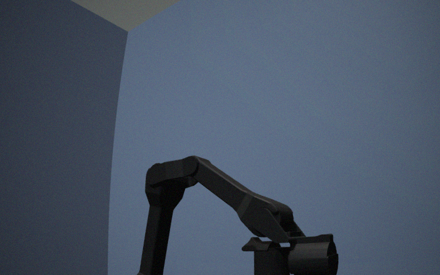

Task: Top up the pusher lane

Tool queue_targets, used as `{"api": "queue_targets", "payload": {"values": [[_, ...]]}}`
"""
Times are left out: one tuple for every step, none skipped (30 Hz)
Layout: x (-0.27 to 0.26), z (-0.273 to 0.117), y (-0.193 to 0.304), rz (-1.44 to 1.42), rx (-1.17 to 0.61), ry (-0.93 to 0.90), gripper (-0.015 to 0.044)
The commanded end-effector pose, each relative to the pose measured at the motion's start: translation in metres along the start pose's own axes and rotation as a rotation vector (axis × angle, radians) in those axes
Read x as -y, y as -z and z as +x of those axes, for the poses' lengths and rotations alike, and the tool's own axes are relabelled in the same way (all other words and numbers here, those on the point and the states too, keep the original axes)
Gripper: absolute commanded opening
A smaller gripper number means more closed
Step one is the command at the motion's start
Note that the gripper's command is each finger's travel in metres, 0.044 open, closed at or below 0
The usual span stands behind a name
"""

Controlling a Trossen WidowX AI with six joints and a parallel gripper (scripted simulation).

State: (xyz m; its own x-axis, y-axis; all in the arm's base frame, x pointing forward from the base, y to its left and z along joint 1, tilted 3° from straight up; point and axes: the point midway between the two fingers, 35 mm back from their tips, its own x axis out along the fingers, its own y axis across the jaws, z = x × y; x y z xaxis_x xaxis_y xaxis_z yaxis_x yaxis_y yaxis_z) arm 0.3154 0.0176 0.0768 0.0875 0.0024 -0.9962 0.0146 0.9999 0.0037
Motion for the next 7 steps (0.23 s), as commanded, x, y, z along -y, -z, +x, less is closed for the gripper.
{"api": "queue_targets", "payload": {"values": [[0.0, -0.002, 0.014, -0.002, 0.002, -0.001, 0.0305], [0.0, -0.002, 0.018, -0.002, 0.002, -0.001, 0.0305], [0.0, -0.003, 0.021, -0.002, 0.001, -0.001, 0.0305], [0.0, -0.003, 0.025, -0.002, 0.001, -0.001, 0.0305], [0.0, -0.003, 0.029, -0.002, 0.001, -0.001, 0.0305], [0.0, -0.003, 0.032, -0.002, 0.0, -0.001, 0.0305], [0.0, -0.002, 0.036, -0.002, 0.0, -0.001, 0.0305]]}}
